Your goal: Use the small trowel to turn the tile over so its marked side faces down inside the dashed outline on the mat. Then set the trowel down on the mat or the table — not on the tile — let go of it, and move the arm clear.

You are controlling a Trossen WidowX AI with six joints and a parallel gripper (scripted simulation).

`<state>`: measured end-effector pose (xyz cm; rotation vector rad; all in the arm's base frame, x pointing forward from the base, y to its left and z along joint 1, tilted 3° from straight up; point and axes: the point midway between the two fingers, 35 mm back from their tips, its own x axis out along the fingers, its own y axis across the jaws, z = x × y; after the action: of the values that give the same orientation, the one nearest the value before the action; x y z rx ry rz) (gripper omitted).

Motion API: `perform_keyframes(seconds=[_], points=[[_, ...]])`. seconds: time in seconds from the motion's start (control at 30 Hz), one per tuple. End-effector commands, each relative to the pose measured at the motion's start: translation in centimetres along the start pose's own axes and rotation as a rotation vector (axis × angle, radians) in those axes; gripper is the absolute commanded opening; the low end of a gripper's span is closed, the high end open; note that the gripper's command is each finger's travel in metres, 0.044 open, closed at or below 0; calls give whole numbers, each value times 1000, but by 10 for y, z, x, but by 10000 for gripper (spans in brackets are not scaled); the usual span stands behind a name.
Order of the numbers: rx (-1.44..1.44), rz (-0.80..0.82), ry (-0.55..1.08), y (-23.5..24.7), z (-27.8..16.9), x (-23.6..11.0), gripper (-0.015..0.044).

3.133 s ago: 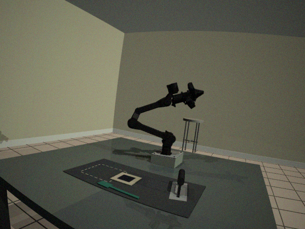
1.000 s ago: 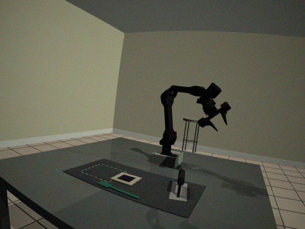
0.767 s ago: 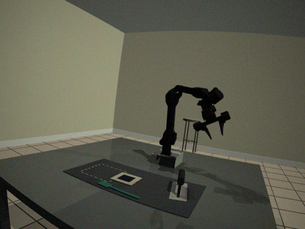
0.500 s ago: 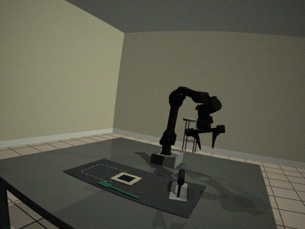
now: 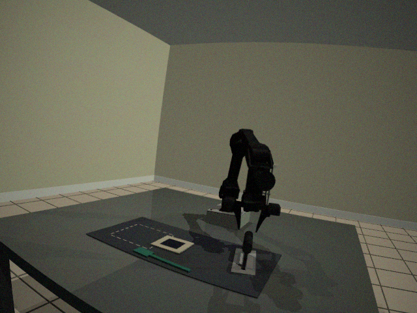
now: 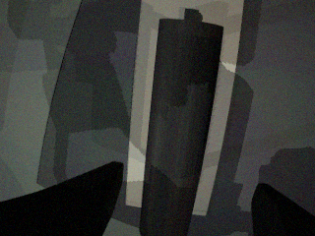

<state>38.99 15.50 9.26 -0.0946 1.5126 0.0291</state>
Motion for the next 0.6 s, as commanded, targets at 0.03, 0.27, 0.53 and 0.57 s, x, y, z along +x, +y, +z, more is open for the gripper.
perform_keyframes(seconds=[0.03, 0.27, 0.53, 0.57], points=[[-24, 5, 8, 0, 2, 1, 270], [-24, 5, 8, 0, 2, 12, 270], [-25, 5, 8, 0, 2, 25, 270], [-25, 5, 8, 0, 2, 26, 270]])
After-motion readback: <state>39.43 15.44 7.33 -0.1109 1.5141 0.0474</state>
